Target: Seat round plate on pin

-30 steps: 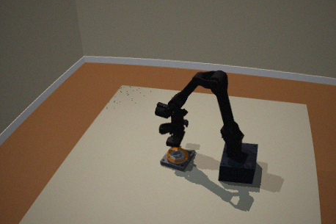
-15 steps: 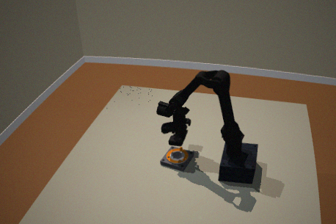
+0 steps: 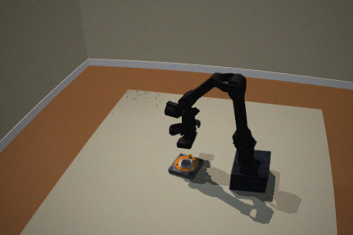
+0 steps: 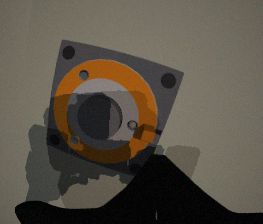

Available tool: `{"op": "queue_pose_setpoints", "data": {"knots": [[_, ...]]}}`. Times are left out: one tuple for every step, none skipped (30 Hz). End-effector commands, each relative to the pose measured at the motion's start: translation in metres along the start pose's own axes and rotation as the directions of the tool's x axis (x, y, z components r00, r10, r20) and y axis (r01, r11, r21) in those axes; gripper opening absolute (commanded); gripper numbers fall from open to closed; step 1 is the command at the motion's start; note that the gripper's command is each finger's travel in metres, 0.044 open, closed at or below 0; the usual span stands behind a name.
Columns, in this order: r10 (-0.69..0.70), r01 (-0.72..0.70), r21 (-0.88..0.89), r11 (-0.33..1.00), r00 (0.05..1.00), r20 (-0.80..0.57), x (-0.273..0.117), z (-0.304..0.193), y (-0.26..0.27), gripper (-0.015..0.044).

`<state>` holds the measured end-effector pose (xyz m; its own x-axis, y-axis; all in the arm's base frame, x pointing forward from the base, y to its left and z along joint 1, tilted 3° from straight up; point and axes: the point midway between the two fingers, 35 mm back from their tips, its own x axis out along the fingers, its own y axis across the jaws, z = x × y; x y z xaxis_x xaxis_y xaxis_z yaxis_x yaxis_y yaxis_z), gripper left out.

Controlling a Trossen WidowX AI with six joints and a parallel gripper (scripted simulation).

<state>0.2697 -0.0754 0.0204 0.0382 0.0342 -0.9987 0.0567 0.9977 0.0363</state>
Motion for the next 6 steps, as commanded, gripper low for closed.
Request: {"op": "queue_pose_setpoints", "data": {"knots": [[0.001, -0.001, 0.0, 1.0, 1.0, -0.004, 0.0008, -0.0008, 0.0002, 0.0], [0.001, -0.001, 0.0, 1.0, 1.0, -0.004, 0.0008, -0.0008, 0.0002, 0.0], [0.001, -0.001, 0.0, 1.0, 1.0, -0.004, 0.0008, -0.0008, 0.0002, 0.0], [0.001, -0.001, 0.0, 1.0, 1.0, -0.004, 0.0008, -0.0008, 0.0002, 0.0], [0.001, -0.001, 0.0, 1.0, 1.0, -0.004, 0.0008, -0.0008, 0.0002, 0.0], [0.001, -0.001, 0.0, 1.0, 1.0, -0.004, 0.0008, -0.0008, 0.0002, 0.0]]}}
